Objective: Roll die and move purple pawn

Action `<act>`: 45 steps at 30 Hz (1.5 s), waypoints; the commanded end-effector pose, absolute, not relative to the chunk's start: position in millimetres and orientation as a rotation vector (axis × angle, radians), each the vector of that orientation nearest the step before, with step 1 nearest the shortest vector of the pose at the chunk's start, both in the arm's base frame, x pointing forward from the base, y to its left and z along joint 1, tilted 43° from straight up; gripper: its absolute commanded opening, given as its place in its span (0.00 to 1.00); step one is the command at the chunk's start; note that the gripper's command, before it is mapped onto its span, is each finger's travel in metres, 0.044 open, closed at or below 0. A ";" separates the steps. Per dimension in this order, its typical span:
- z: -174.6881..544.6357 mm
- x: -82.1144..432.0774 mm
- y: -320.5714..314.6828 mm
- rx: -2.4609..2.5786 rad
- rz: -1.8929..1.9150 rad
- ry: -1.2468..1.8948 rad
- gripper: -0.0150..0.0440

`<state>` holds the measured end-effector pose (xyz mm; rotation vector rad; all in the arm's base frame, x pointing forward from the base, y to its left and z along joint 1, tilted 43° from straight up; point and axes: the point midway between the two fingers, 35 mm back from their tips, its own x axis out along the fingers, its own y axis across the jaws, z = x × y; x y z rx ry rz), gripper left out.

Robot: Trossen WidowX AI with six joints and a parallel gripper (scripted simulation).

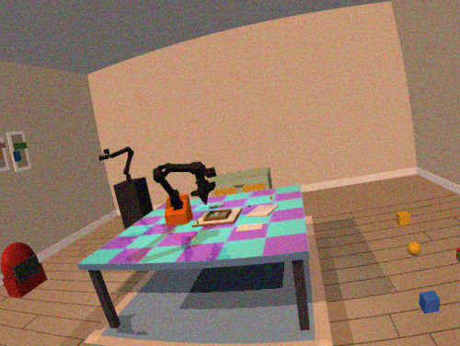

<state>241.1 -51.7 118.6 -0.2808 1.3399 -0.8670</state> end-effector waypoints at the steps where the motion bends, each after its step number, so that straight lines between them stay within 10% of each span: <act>1: 121.3 243.2 -49.9 -0.273 -0.870 1.340 0.25; 45: 45.4 331.3 -136.4 -0.275 -0.875 1.331 0.25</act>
